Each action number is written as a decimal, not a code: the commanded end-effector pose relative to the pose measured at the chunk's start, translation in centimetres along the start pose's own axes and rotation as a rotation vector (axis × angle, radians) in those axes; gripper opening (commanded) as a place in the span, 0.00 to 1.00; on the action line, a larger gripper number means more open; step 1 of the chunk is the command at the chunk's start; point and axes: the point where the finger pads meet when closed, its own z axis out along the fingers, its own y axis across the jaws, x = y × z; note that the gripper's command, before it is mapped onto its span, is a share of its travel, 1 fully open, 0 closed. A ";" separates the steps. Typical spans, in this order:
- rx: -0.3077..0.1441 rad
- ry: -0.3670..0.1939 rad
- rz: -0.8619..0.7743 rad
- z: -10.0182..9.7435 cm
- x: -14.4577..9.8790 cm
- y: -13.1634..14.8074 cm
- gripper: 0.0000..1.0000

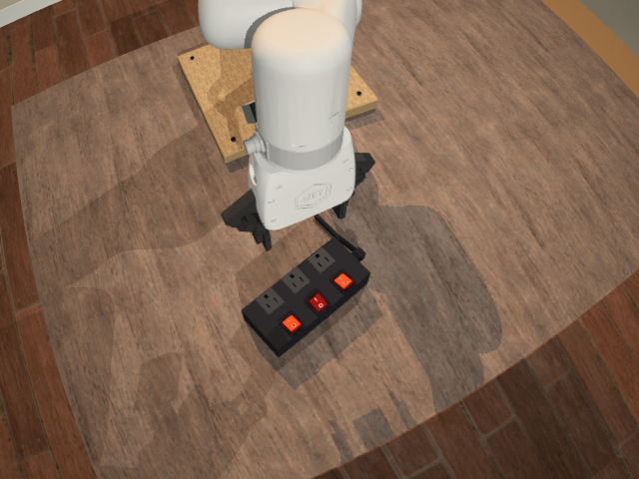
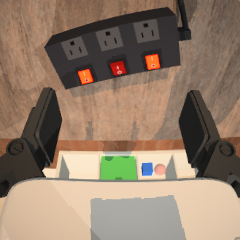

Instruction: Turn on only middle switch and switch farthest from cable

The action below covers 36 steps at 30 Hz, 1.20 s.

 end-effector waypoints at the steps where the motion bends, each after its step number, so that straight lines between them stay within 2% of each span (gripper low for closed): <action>1: 0.003 -0.009 -0.005 -0.1 -0.1 -0.1 1.00; 13: 0.003 -0.009 -0.007 -0.1 -0.1 -0.1 1.00; 20: 0.004 -0.008 -0.080 0.1 -0.3 -0.1 1.00; 24: 0.004 -0.008 -0.247 0.7 -0.8 -0.1 1.00; 33: 0.006 -0.007 -0.784 3.0 -2.5 -0.2 1.00; 35: 0.006 -0.007 -0.784 3.0 -2.5 -0.2 1.00; 36: 0.007 -0.006 -0.948 3.3 -2.7 -0.2 1.00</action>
